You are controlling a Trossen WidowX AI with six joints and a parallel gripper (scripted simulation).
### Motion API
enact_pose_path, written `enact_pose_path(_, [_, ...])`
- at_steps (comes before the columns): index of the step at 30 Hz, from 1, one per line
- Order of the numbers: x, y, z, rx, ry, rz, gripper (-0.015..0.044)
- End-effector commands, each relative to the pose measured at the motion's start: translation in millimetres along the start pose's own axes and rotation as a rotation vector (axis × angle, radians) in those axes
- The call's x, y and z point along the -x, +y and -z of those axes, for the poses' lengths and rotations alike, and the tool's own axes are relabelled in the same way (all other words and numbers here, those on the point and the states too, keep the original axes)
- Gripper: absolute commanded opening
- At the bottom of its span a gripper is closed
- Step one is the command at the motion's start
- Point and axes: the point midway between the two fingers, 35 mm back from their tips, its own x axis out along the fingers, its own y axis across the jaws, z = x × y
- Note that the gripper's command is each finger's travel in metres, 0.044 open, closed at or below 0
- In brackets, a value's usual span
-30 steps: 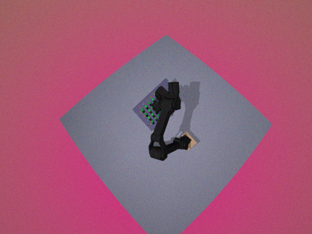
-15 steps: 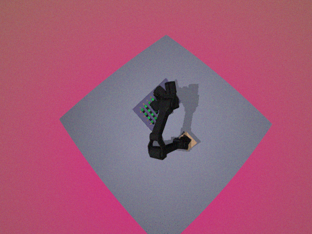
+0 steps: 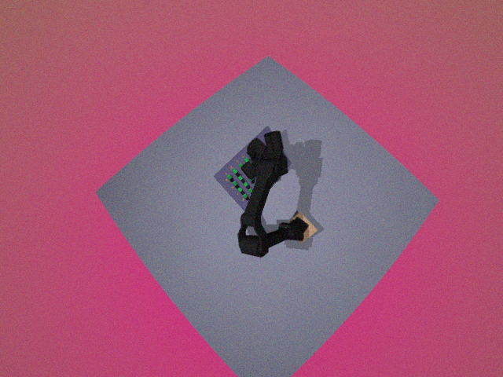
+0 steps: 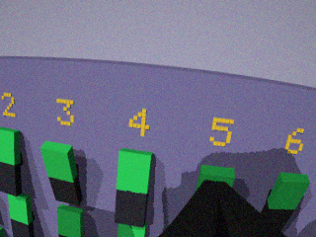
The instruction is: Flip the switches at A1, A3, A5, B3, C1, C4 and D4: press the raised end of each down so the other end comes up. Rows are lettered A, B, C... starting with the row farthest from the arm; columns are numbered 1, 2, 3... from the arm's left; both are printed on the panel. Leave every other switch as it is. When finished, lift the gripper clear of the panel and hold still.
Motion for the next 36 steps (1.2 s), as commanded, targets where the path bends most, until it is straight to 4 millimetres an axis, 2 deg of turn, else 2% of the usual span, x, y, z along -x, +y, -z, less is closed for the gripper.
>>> enact_pose_path(1, [-0.3,-1.1,0.4,-0.002,0.001,0.005,0.0])
enact_pose_path(36, [-4.3,-1.0,0.2,-0.002,0.001,0.005,0.0])
